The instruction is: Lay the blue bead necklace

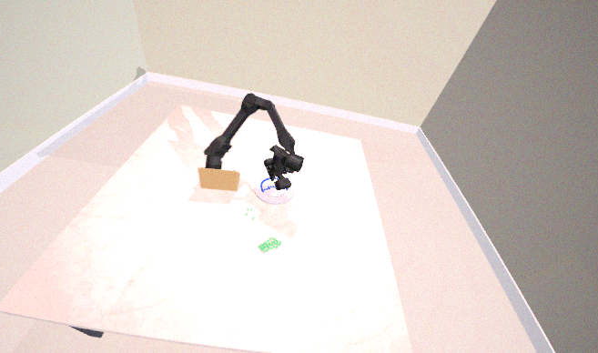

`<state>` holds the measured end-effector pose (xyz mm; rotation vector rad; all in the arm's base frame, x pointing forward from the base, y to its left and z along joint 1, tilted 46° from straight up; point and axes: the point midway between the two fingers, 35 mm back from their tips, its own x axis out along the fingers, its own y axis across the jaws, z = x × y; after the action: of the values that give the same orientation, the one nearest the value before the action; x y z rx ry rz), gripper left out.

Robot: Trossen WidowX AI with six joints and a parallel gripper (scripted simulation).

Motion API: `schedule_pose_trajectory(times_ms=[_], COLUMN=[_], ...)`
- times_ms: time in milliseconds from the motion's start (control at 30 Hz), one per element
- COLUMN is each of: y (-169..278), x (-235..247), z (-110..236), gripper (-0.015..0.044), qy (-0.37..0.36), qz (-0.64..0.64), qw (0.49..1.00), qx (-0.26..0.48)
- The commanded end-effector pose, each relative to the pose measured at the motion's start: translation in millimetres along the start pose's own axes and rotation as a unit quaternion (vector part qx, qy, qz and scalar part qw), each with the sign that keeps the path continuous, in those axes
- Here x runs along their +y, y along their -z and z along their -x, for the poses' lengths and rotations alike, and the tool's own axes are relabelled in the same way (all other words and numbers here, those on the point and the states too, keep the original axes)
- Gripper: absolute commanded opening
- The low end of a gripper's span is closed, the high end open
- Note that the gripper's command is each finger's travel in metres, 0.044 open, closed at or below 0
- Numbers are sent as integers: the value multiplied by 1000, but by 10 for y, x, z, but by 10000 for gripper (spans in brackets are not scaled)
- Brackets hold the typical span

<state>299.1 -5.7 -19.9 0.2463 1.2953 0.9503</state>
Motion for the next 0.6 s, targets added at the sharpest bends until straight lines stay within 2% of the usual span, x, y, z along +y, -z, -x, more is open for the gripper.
schedule_pose_trajectory(times_ms=[0,567], y=[239,329], x=[82,108], z=[62,-62], gripper=[120,120], qy=[-1,0], qz=[-5,-7], qw=[1000,1000], qx=[1,1])
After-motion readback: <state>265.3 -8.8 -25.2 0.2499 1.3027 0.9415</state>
